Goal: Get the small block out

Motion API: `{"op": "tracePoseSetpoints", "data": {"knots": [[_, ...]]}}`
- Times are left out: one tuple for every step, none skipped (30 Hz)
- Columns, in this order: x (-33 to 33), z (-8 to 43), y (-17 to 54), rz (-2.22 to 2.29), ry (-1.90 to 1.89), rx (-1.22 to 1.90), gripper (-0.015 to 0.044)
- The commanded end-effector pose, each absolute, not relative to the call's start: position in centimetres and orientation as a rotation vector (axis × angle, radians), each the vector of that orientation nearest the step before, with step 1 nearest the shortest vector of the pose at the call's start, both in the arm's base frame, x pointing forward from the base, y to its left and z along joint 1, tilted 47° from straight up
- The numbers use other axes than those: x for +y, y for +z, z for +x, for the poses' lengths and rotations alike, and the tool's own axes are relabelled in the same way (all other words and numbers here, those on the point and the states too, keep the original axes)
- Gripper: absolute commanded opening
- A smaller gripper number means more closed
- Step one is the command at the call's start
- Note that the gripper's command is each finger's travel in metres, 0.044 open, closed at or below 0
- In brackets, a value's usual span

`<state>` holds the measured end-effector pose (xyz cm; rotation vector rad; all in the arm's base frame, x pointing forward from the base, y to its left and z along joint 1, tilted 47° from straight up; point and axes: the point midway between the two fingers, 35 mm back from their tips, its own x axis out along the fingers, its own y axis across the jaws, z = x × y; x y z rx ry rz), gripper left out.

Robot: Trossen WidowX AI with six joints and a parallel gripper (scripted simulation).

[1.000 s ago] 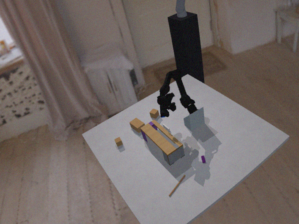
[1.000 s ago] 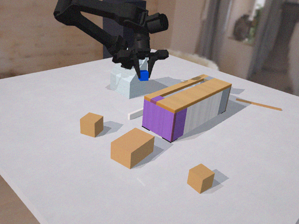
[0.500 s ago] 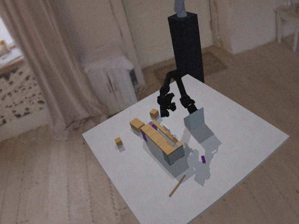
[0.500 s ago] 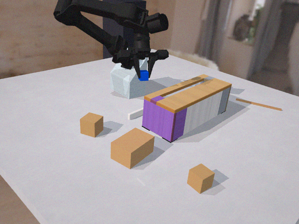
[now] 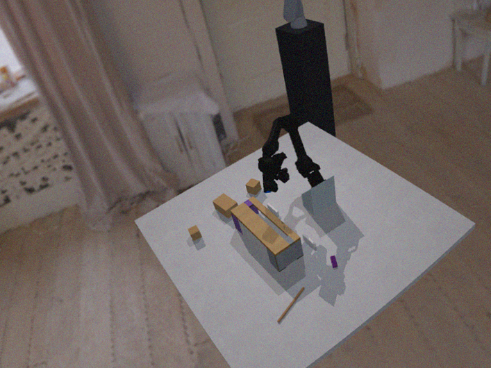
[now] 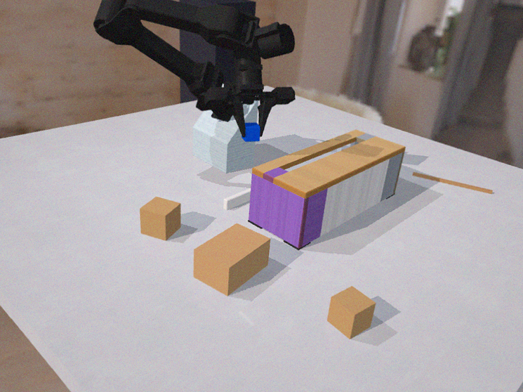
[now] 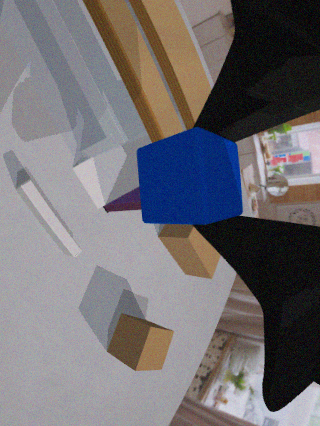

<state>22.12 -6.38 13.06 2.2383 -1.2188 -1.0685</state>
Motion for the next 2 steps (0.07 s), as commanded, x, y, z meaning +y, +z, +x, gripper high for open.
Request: {"op": "tracePoseSetpoints", "data": {"knots": [[-6.39, 22.19, 13.23, 2.233, -1.063, -1.218, 0.0000], [-6.39, 22.19, 13.23, 2.233, -1.063, -1.218, 0.0000]]}}
